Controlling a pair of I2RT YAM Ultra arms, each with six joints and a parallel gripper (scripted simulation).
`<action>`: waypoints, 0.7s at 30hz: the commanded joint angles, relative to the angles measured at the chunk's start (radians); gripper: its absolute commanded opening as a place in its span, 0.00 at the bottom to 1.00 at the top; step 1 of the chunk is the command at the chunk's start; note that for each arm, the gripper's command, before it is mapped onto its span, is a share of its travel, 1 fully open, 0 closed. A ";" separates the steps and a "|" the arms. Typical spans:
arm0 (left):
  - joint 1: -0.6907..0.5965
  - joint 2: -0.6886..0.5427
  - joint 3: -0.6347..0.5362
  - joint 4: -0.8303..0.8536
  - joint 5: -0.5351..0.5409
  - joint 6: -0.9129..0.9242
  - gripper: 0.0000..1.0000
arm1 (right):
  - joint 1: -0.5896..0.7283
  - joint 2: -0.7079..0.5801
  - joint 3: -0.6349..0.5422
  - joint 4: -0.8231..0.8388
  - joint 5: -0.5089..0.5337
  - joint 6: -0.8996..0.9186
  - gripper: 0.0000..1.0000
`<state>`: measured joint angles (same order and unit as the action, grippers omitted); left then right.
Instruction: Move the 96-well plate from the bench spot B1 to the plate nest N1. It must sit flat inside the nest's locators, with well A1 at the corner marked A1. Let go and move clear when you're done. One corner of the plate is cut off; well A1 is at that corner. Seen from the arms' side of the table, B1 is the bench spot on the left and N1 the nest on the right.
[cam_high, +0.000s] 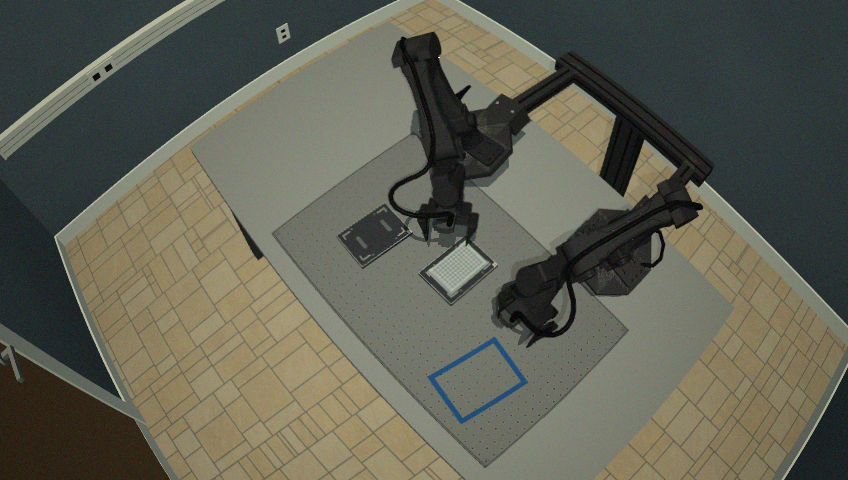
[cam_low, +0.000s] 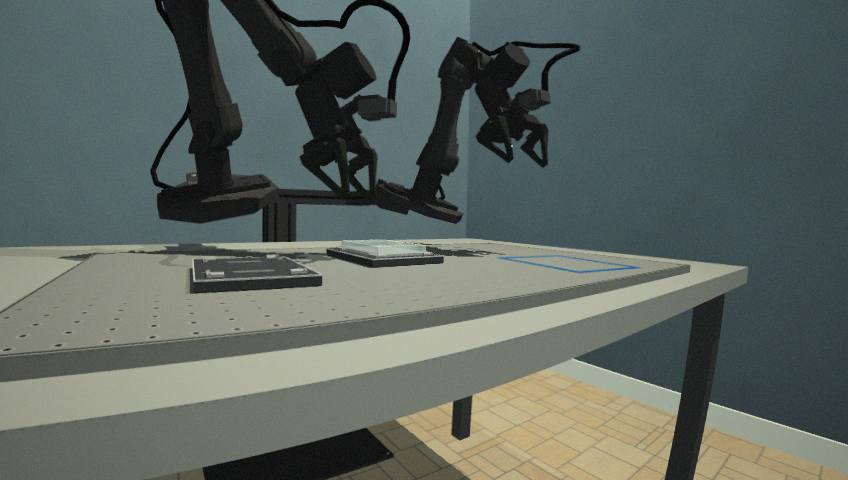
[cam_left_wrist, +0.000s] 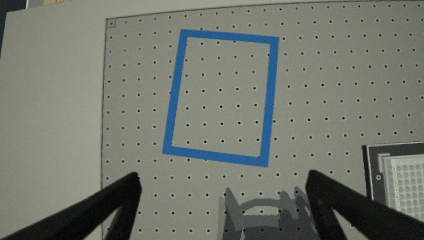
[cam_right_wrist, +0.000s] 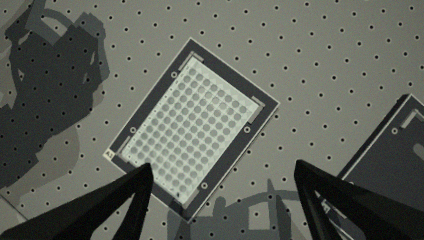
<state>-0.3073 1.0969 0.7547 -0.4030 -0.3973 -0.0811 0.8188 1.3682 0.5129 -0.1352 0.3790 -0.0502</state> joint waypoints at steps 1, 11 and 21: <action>0.095 -0.072 -0.056 0.155 0.166 0.205 1.00 | 0.067 0.031 -0.011 -0.006 0.070 0.044 1.00; 0.448 -0.110 -0.106 0.276 0.431 0.337 1.00 | 0.125 0.056 -0.017 -0.012 0.072 0.048 1.00; 0.564 -0.077 -0.109 0.292 0.509 0.351 1.00 | 0.126 0.056 -0.017 -0.012 0.072 0.049 1.00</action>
<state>0.2481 1.0149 0.6613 -0.1146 0.0715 0.2581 0.9295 1.4124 0.5133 -0.1349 0.4427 -0.0113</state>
